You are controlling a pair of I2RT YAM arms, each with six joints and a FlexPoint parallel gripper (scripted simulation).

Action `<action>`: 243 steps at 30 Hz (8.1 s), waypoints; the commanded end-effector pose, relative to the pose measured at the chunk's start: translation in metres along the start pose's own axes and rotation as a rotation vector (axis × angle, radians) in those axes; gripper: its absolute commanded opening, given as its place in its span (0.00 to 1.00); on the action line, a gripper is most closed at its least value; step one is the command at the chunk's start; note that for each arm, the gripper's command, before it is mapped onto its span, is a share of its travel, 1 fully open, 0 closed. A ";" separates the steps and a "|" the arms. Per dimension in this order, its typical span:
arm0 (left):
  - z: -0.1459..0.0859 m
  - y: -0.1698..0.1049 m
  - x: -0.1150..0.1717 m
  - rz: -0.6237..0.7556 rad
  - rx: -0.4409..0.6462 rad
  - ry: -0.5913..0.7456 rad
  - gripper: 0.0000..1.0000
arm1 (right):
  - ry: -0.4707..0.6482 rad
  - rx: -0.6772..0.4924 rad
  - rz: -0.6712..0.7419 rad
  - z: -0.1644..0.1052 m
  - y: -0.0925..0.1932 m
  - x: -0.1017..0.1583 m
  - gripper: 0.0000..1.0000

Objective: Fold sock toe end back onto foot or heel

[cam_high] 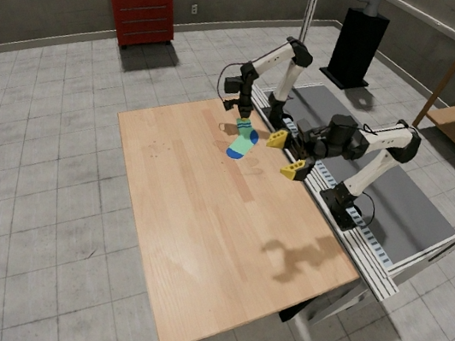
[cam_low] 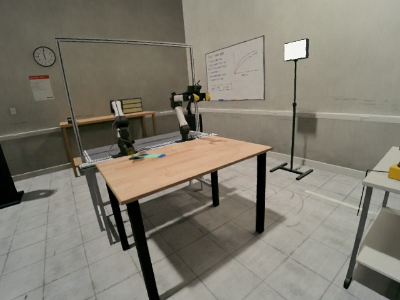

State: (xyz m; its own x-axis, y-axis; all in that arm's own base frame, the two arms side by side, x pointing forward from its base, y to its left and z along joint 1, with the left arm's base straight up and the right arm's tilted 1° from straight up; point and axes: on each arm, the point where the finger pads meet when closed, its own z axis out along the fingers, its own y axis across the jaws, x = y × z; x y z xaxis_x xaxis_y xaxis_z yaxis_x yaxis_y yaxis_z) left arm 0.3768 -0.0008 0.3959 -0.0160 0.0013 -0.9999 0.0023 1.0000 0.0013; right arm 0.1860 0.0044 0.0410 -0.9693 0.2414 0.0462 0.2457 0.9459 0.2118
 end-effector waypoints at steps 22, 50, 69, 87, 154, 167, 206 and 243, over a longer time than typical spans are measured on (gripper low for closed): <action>-0.002 0.001 -0.006 -0.001 -0.002 -0.016 1.00 | 0.010 -0.002 0.025 0.024 -0.005 0.001 0.39; -0.002 0.001 -0.006 -0.001 -0.002 -0.016 1.00 | -0.194 0.015 -0.062 -0.049 0.011 -0.042 0.39; -0.002 0.001 -0.006 -0.001 -0.002 -0.016 1.00 | -0.693 0.039 -0.224 -0.124 0.044 -0.137 0.39; -0.002 0.001 -0.006 -0.001 -0.002 -0.016 1.00 | -1.135 0.028 -0.323 -0.231 0.084 -0.179 0.39; -0.002 0.001 -0.006 -0.001 -0.002 -0.016 1.00 | -0.698 0.131 -0.338 -0.130 0.040 -0.132 0.34; -0.002 0.001 -0.006 -0.001 -0.002 -0.016 1.00 | -0.382 0.139 -0.303 -0.079 0.015 -0.079 0.34; -0.002 0.001 -0.006 -0.001 -0.002 -0.016 1.00 | -0.018 0.116 -0.237 0.001 -0.013 -0.008 0.34; -0.002 0.001 -0.006 -0.001 -0.002 -0.016 1.00 | 0.025 0.108 -0.243 0.034 -0.021 0.003 0.32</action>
State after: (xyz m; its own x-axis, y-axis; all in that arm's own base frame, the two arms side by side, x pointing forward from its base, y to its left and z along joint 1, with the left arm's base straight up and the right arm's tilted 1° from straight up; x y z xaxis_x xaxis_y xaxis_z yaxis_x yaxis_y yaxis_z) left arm 0.3768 -0.0008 0.3959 -0.0160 0.0013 -0.9999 0.0023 1.0000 0.0013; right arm 0.1825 -0.0118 0.0153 -0.9998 0.0150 0.0132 0.0162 0.9953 0.0950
